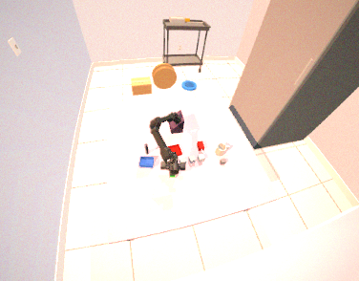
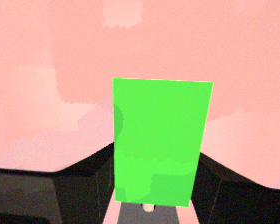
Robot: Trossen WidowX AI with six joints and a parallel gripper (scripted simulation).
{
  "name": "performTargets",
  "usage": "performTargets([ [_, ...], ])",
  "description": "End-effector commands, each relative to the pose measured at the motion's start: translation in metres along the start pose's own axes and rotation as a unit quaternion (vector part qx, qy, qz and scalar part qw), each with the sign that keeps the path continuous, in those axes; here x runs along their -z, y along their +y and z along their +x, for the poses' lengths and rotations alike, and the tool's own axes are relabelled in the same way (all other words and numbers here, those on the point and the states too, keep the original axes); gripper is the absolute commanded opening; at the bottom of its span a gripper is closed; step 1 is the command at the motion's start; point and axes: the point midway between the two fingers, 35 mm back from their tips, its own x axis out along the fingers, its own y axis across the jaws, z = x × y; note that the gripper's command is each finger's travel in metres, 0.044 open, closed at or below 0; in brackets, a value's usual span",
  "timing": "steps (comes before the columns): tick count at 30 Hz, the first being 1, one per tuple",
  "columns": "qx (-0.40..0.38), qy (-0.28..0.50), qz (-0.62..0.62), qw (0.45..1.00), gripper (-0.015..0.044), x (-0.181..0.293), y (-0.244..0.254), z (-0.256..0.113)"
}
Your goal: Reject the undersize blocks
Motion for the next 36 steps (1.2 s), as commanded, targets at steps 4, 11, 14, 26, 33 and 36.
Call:
performTargets([
  [4, -0.002, -0.004, 0.002, 1.000, 0.0000, -0.007, 0.000, -0.004],
  [11, -0.002, -0.004, 0.002, 1.000, 0.0000, -0.008, 0.000, -0.004],
  [14, -0.002, -0.004, 0.002, 1.000, 0.0000, -0.010, 0.000, -0.004],
  [26, -0.002, -0.004, 0.002, 1.000, 0.0000, -0.015, 0.000, -0.003],
  [33, -0.002, -0.005, 0.002, 1.000, 0.0000, -0.019, 0.000, -0.002],
  [36, -0.002, -0.005, 0.002, 1.000, 0.0000, -0.021, 0.001, -0.002],
])
